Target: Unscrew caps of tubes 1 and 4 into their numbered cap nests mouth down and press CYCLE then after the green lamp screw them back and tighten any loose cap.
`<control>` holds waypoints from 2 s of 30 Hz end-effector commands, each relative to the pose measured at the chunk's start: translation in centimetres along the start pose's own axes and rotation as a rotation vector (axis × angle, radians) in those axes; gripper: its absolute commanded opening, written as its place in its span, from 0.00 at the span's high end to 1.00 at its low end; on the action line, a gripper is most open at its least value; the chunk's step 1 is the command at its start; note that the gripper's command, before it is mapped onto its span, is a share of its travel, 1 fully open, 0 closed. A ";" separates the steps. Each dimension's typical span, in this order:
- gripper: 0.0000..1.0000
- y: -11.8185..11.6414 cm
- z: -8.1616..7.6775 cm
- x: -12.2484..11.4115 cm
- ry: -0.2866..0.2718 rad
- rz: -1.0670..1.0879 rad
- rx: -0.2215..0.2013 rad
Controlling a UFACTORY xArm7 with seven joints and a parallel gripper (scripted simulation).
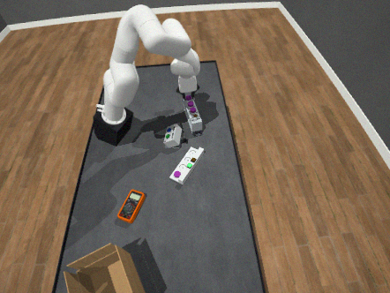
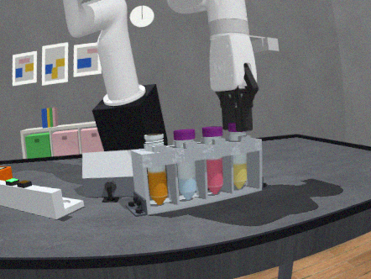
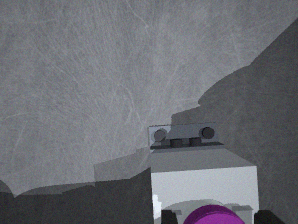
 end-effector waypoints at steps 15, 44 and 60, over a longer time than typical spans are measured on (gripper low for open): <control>0.54 0.1 -0.2 0.2 0.004 -0.463 -0.003; 1.00 0.1 -0.1 0.2 0.004 -0.130 -0.002; 1.00 0.1 -0.1 0.2 0.005 0.322 -0.001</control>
Point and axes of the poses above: the point where the finger pads meet when closed, its own z axis out along the fingers, its own y axis across the jaws, x = y × z, the point moved 1 cm from there along -z, back along the fingers, and after that the axes turned 15 degrees about z, right-handed, at the moved point
